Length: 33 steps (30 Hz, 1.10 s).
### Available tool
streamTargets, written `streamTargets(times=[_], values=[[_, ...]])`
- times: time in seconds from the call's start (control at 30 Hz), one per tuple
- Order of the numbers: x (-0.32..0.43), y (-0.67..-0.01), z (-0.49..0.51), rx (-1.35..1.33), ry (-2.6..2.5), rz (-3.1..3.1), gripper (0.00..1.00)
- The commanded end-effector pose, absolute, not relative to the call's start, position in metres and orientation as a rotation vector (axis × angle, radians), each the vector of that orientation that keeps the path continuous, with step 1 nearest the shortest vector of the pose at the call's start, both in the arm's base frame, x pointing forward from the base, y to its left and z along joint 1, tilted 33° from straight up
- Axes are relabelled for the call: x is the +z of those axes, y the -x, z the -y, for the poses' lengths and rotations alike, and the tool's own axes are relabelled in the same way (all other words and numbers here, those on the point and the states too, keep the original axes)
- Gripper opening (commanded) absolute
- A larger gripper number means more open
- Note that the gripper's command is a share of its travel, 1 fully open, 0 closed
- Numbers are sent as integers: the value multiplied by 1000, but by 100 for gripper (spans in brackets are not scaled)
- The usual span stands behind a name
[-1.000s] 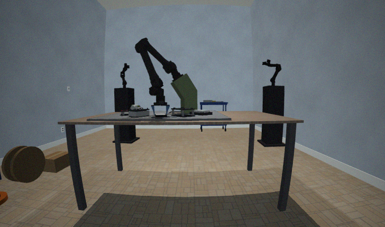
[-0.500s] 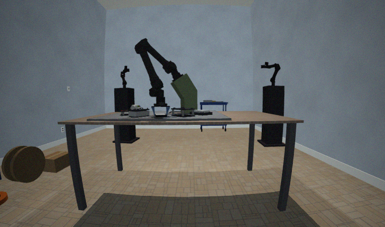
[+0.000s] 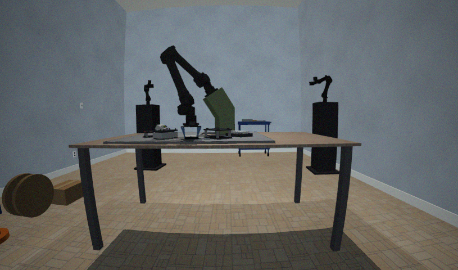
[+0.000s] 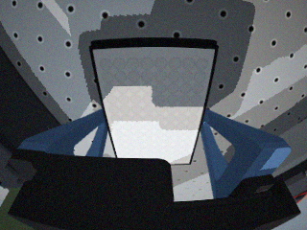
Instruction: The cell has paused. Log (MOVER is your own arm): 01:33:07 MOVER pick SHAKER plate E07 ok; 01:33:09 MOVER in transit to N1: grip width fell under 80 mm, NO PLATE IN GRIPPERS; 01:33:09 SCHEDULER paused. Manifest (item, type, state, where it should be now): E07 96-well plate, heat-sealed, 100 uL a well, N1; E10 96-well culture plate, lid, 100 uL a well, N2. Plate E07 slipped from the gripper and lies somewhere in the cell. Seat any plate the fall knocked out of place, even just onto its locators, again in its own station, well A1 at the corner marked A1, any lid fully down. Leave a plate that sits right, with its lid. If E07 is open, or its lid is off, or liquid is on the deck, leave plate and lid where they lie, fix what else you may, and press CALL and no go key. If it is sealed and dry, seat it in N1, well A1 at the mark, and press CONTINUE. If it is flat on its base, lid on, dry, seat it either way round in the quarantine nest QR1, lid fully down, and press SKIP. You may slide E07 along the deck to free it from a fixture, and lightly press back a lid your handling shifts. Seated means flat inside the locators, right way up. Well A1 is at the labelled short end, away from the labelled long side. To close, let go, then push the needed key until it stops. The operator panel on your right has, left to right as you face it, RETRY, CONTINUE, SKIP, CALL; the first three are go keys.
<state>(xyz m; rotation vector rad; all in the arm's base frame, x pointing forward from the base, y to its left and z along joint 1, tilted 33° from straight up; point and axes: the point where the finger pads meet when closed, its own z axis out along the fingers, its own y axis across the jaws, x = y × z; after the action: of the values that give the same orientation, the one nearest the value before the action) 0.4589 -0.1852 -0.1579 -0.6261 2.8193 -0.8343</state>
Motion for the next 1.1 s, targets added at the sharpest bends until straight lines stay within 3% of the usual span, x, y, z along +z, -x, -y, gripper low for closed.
streamTargets(times=[0.0,1.07], values=[[-153,-463,184,-837,637,-2802,0],[-135,-463,170,-837,640,-2792,0]])
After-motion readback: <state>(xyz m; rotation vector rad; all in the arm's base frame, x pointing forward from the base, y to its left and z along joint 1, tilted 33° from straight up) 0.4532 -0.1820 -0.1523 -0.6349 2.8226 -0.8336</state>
